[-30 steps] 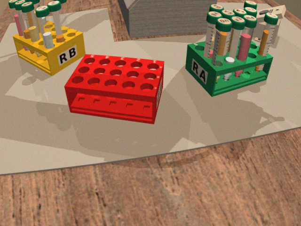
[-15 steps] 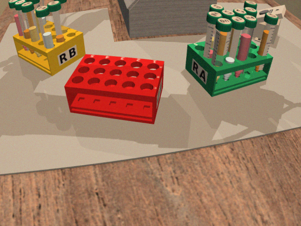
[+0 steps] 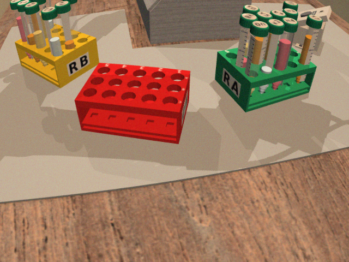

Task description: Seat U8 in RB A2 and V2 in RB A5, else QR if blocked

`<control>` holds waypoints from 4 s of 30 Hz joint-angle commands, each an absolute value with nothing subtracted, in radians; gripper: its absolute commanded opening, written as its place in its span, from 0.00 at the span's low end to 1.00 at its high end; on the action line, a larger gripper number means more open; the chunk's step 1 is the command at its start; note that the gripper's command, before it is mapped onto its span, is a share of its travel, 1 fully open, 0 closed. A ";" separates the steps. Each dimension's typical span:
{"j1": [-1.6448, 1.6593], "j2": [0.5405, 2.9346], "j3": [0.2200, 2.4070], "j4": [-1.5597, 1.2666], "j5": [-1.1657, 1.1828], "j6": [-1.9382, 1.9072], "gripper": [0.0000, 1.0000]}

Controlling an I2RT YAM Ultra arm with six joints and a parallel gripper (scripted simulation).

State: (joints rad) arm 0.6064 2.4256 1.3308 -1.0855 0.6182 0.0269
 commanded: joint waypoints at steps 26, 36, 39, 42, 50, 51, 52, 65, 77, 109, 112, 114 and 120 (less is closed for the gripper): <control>0.631 2.444 1.372 -1.082 0.602 0.047 0.00; 0.716 2.532 1.405 -1.068 0.552 0.128 0.00; 0.726 2.545 1.414 -1.082 0.547 0.138 0.00; 0.739 2.560 1.423 -1.077 0.539 0.150 0.00; 0.739 2.533 1.425 -1.079 0.540 0.152 0.00; 0.739 2.533 1.425 -1.079 0.540 0.152 0.00; 0.739 2.533 1.425 -1.079 0.541 0.152 0.00; 0.739 2.533 1.425 -1.079 0.541 0.152 0.00; 0.739 2.533 1.425 -1.079 0.541 0.152 0.00; 0.858 2.644 1.474 -1.073 0.462 0.263 0.00; 0.858 2.644 1.474 -1.073 0.462 0.263 0.00; 0.858 2.644 1.474 -1.073 0.462 0.263 0.00; 0.858 2.644 1.474 -1.073 0.462 0.263 0.00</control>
